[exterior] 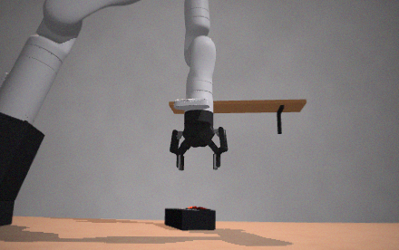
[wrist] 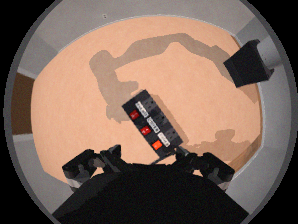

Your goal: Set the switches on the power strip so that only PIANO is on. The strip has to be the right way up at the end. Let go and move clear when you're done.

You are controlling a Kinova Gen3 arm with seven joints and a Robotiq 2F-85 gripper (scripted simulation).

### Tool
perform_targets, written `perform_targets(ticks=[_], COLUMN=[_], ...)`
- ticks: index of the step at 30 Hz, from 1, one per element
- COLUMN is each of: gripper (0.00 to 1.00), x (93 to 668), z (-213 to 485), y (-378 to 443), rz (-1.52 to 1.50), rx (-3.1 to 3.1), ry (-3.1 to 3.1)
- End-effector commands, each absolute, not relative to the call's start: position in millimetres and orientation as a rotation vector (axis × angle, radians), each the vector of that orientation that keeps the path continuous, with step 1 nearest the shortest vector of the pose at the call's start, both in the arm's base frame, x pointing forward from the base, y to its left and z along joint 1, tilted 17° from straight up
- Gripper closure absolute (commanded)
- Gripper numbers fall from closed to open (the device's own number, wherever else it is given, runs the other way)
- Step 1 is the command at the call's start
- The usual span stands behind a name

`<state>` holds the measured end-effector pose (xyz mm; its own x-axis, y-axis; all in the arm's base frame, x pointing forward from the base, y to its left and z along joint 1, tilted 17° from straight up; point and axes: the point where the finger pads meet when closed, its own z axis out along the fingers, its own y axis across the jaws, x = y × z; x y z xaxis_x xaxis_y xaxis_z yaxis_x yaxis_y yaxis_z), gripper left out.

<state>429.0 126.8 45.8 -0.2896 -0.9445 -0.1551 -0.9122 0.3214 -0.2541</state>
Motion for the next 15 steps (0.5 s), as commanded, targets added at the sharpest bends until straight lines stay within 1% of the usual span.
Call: perform_targets(ticks=[1, 5, 15], gripper=[0.0, 0.0, 0.0], x=[427.2, 420.6, 420.2], z=[71.3, 81.4, 82.0], y=[121.0, 112.1, 111.6], rz=[-0.196, -0.232, -0.234], rx=[-1.793, -1.94, -1.949], ry=[2.213, 2.113, 2.107])
